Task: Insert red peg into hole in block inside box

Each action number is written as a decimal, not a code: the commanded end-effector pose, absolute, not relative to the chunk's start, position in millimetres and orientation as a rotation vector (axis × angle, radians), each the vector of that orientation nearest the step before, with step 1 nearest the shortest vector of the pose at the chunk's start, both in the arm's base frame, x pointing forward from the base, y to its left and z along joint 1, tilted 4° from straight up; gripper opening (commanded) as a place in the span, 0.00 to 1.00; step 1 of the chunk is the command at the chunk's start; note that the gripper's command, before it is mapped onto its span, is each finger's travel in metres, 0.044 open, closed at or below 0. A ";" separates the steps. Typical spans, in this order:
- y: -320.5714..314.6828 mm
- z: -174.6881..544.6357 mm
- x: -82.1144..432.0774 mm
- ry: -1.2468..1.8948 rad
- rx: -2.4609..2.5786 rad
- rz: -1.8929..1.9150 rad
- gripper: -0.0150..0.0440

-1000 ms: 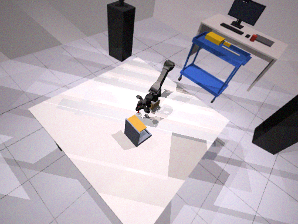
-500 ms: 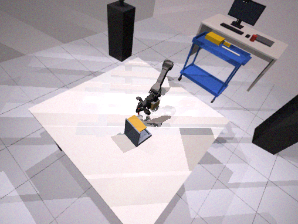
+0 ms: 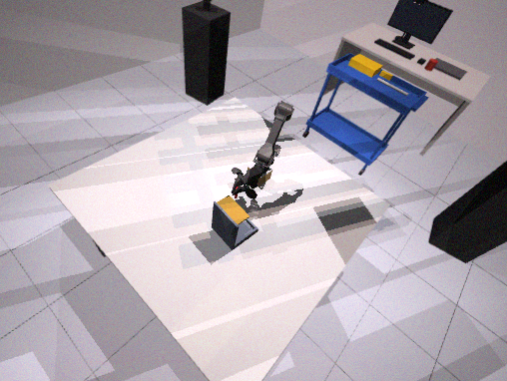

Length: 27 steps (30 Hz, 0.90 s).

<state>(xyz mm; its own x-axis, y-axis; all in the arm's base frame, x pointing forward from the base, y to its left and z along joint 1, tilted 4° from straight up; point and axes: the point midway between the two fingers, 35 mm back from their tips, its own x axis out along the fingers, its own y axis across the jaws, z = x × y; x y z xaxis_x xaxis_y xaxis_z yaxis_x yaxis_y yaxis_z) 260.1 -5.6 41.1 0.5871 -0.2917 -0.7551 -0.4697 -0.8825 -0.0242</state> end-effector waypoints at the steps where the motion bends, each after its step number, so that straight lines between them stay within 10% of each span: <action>1: -1.2 43.4 267.3 0.630 -2.597 1.165 0.25; 27: 34.3 42.2 300.9 0.579 -2.619 1.169 0.25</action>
<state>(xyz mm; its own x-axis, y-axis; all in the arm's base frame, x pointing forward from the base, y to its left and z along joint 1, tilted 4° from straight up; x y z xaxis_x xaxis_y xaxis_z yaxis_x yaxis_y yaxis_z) 295.3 30.0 41.1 0.6016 -0.2653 -0.7534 -0.4342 -0.9003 -0.0296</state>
